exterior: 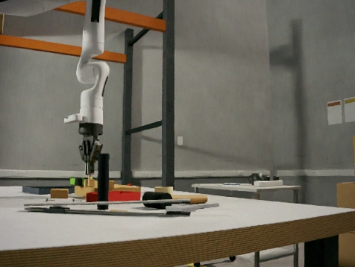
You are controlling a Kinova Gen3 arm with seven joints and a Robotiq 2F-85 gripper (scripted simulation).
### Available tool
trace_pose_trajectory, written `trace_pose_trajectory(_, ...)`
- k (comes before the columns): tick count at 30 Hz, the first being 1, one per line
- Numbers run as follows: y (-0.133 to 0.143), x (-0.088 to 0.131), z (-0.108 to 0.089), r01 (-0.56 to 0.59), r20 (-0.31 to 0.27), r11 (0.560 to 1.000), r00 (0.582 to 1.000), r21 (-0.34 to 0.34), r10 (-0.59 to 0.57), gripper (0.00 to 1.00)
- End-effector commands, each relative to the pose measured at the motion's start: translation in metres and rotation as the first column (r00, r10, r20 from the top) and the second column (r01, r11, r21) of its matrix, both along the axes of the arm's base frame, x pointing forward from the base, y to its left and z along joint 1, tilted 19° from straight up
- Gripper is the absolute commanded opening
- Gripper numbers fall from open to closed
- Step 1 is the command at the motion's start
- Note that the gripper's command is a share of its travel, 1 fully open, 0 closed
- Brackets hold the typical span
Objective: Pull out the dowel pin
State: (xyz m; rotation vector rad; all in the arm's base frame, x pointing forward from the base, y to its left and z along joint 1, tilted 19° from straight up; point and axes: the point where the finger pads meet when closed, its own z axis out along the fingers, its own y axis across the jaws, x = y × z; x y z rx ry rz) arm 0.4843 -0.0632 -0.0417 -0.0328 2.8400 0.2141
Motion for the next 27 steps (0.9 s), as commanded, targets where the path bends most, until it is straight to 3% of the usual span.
trace_pose_trajectory(1,-0.0007,0.0007,0.0010,-0.037,0.006,0.999,0.999,-0.011,0.037,0.10)
trace_pose_trajectory(27,-0.0007,0.0007,0.0012,-0.235,0.030,0.969,0.971,-0.077,0.238,0.10)
